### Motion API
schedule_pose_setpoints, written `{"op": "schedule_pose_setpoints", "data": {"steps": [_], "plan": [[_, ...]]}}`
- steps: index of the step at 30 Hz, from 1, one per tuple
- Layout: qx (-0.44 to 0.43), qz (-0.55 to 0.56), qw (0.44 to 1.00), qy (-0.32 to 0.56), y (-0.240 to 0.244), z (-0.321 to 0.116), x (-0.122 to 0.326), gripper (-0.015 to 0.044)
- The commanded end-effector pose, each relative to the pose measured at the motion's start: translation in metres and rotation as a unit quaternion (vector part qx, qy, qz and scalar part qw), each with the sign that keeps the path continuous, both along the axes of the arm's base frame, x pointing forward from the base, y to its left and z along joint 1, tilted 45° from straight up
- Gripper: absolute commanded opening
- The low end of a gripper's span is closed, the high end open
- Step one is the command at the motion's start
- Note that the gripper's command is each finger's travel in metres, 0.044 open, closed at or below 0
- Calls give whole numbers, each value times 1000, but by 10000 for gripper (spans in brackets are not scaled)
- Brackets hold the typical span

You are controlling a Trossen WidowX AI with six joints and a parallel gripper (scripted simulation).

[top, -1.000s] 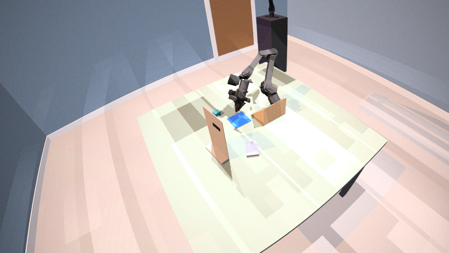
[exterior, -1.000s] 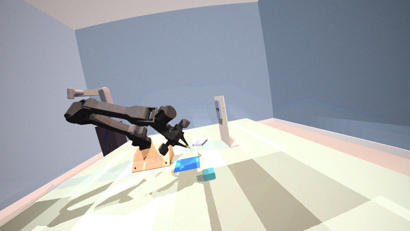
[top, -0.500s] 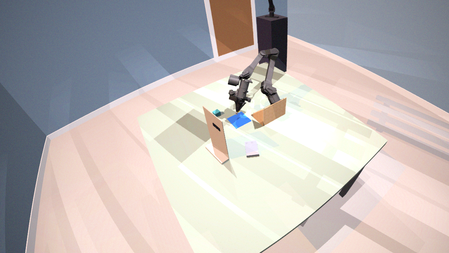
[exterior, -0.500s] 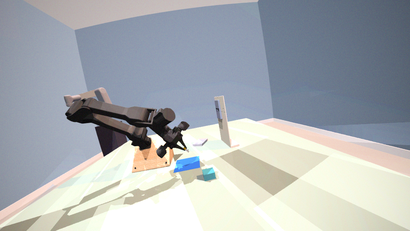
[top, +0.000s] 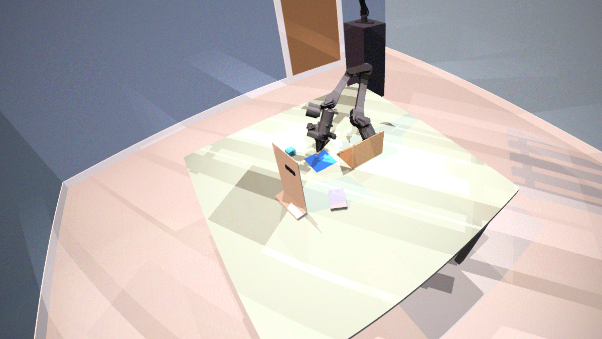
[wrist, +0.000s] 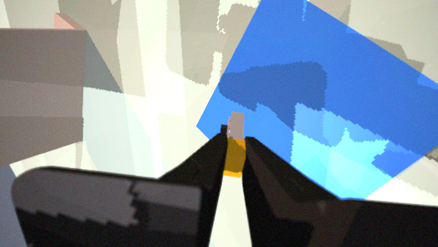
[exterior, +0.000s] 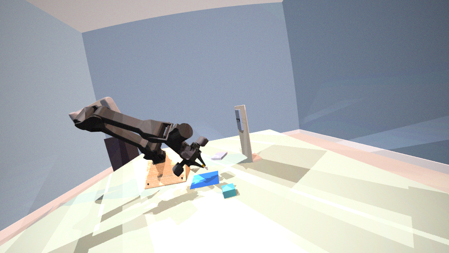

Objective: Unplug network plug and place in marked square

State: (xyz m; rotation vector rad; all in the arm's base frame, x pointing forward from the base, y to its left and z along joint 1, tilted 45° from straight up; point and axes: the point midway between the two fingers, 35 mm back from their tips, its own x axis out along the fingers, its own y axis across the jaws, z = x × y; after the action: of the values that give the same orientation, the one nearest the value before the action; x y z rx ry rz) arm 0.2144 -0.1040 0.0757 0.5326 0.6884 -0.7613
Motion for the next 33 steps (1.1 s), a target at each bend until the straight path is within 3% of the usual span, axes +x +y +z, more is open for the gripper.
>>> {"op": "schedule_pose_setpoints", "data": {"steps": [1,33], "plan": [[2,3,1000,5,-3,-6,0,0],[-1,4,1000,4,-26,-29,-4,0]]}}
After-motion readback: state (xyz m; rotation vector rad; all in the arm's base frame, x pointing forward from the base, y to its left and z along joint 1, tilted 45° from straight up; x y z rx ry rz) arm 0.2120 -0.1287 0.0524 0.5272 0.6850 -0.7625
